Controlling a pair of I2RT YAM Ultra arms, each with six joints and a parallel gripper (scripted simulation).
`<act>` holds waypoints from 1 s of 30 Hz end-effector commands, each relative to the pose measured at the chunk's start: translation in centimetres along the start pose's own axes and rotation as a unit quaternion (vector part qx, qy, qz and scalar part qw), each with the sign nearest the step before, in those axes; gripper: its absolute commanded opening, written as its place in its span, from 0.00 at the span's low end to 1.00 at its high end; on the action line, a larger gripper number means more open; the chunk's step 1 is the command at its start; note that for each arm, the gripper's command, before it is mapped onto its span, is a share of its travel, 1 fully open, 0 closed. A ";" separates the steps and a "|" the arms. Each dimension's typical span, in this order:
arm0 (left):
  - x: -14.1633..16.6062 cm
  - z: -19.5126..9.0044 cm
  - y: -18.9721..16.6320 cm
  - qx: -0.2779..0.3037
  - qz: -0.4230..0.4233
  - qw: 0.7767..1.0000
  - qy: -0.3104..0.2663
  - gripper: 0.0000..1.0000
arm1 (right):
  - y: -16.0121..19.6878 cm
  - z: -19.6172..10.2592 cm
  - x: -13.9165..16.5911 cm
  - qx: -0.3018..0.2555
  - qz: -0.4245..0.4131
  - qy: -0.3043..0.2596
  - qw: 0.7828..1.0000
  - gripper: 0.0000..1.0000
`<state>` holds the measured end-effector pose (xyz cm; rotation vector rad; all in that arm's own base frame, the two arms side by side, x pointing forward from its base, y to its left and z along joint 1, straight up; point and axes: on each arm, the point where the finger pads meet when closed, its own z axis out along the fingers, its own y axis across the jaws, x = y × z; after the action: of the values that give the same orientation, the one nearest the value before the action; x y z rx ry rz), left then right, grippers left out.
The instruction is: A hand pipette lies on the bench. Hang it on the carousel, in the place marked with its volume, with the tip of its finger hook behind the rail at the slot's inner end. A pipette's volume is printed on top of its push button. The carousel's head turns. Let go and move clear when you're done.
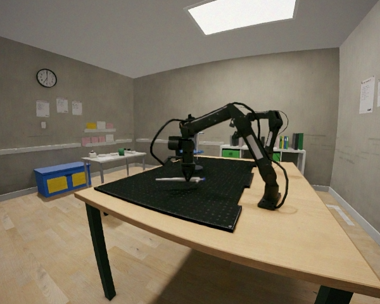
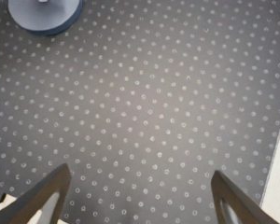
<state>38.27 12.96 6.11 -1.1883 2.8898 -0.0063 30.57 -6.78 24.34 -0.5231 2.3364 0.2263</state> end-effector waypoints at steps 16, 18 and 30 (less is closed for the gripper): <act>-0.2 -5.0 0.3 0.000 -0.004 1.000 -0.012 0.12 | -0.3 -0.5 -0.8 0.006 -0.009 -0.016 1.000 1.00; -0.1 -5.4 0.3 0.000 -0.004 1.000 -0.012 0.12 | -0.3 -0.5 -0.8 0.006 -0.009 -0.016 1.000 1.00; 1.7 -4.8 1.0 -0.006 0.095 0.995 0.001 0.12 | -0.3 -0.5 -0.8 0.006 -0.009 -0.016 1.000 1.00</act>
<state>37.07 12.56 9.85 -1.0896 2.9559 -0.0040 30.57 -6.78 24.34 -0.5231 2.3364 0.2263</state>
